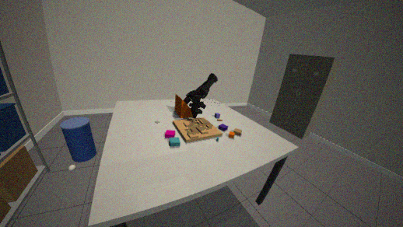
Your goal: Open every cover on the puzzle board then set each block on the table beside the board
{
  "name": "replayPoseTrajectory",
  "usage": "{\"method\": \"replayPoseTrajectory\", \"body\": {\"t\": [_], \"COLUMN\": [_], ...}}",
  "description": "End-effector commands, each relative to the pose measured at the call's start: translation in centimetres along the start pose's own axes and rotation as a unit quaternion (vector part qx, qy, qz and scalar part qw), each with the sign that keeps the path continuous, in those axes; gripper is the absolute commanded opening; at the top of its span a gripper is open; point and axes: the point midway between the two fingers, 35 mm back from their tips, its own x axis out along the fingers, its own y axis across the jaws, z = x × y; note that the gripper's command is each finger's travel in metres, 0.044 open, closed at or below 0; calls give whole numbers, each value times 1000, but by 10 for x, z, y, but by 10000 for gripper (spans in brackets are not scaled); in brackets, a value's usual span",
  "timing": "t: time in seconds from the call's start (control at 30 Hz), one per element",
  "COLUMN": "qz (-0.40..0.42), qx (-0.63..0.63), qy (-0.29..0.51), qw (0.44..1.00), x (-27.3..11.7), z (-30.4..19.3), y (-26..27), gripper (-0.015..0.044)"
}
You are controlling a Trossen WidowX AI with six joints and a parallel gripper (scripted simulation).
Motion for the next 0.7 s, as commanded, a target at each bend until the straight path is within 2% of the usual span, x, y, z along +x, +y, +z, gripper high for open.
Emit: {"method": "replayPoseTrajectory", "body": {"t": [0.0,0.67], "qz": [-1,-1], "qx": [2,2], "qy": [-2,-2], "qw": [1000,1000], "x": [0,13], "z": [1,2], "y": [0,-1], "gripper": [144,144]}}
